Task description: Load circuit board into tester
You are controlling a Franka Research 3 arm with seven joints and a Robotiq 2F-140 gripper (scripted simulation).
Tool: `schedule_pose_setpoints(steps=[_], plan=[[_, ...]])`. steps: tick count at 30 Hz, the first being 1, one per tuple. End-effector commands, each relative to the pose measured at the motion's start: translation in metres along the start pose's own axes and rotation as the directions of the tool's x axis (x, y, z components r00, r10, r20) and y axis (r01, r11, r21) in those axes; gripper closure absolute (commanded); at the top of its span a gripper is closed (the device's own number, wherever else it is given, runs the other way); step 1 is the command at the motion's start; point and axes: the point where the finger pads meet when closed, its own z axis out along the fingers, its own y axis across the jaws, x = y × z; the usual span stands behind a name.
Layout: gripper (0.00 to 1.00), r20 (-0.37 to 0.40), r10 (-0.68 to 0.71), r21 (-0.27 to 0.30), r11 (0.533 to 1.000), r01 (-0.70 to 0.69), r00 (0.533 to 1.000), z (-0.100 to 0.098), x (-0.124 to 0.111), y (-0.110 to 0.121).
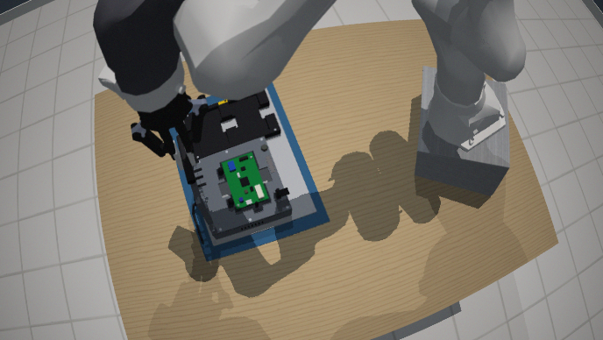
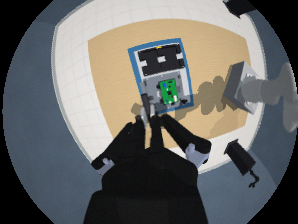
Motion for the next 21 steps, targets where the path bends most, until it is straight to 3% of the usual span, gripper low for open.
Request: schedule_pose_setpoints(steps=[1, 21], plan=[[1.0, -0.006, 0.001, -0.017, 1.0, -0.001, 1.0, 0.004, 0.001, 0.011], [1.0, -0.006, 0.001, -0.017, 1.0, -0.001, 1.0, 0.009, 0.001, 0.041]])
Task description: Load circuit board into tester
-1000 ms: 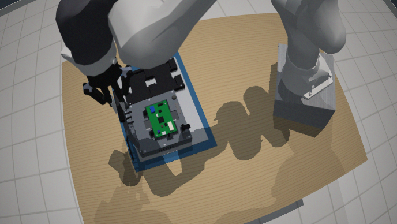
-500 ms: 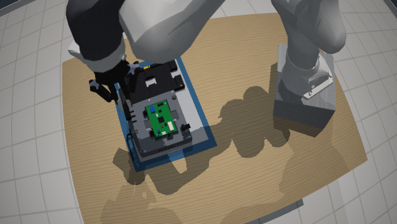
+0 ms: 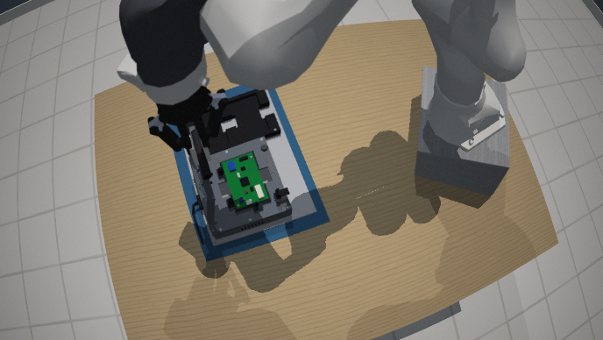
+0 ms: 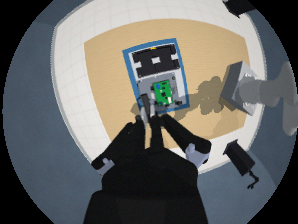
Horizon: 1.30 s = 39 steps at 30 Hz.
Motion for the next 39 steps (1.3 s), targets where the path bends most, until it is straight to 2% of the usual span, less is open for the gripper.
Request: schedule_pose_setpoints(steps=[1, 28, 39], plan=[[1.0, -0.006, 0.001, -0.017, 1.0, -0.002, 1.0, 0.006, 0.001, 0.013], [1.0, -0.007, 0.001, -0.017, 1.0, -0.002, 1.0, 0.022, 0.001, 0.055], [1.0, -0.007, 0.001, -0.017, 1.0, -0.002, 1.0, 0.035, 0.001, 0.075]])
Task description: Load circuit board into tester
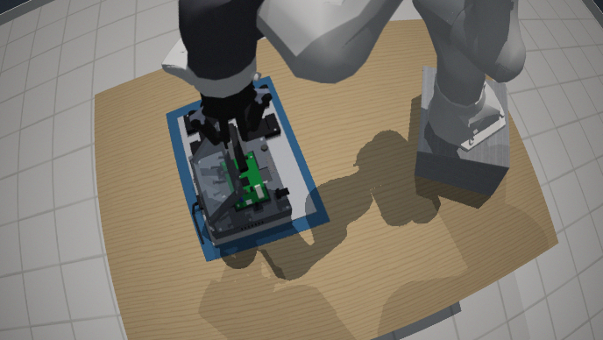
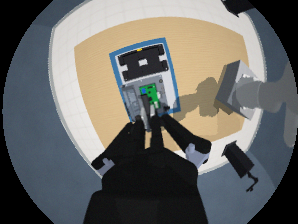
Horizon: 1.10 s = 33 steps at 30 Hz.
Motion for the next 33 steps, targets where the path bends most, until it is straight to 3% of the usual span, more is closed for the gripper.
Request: schedule_pose_setpoints(steps=[1, 23, 33], plan=[[1.0, -0.006, 0.001, -0.011, 1.0, -0.001, 1.0, 0.009, 0.001, 0.011], [1.0, -0.006, 0.001, -0.011, 1.0, -0.001, 1.0, 0.039, 0.001, 0.043], [1.0, -0.006, 0.001, -0.011, 1.0, -0.001, 1.0, 0.062, 0.001, 0.059]])
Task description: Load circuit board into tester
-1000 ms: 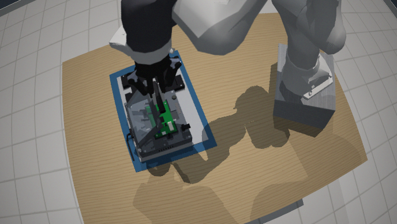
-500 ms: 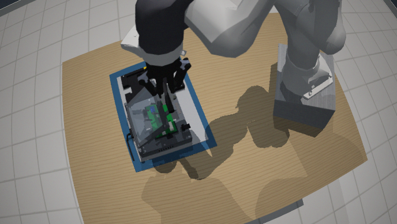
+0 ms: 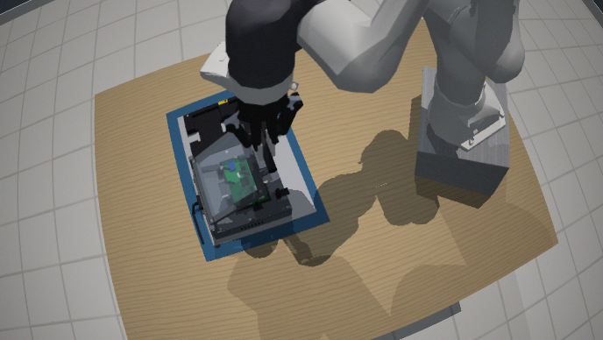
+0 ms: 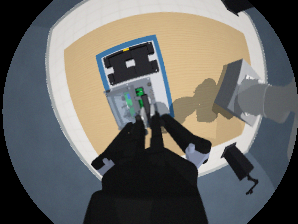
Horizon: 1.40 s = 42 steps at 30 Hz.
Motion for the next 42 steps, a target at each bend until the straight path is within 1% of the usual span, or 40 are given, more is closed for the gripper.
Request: schedule_pose_setpoints(steps=[1, 5, 7, 16, 22, 24, 38, 42], plan=[[1.0, -0.005, 0.002, -0.007, 1.0, -0.002, 1.0, 0.014, 0.001, 0.01], [1.0, -0.005, 0.002, -0.007, 1.0, -0.002, 1.0, 0.024, 0.001, 0.015], [1.0, -0.005, 0.002, -0.007, 1.0, -0.002, 1.0, 0.024, 0.001, 0.015], [1.0, -0.004, 0.002, -0.007, 1.0, -0.002, 1.0, 0.044, 0.001, 0.024], [1.0, -0.005, 0.002, -0.007, 1.0, -0.002, 1.0, 0.054, 0.001, 0.026], [1.0, -0.005, 0.002, -0.007, 1.0, -0.002, 1.0, 0.054, 0.001, 0.026], [1.0, -0.005, 0.002, -0.007, 1.0, -0.002, 1.0, 0.072, 0.001, 0.031], [1.0, -0.004, 0.002, -0.007, 1.0, -0.002, 1.0, 0.074, 0.001, 0.031]])
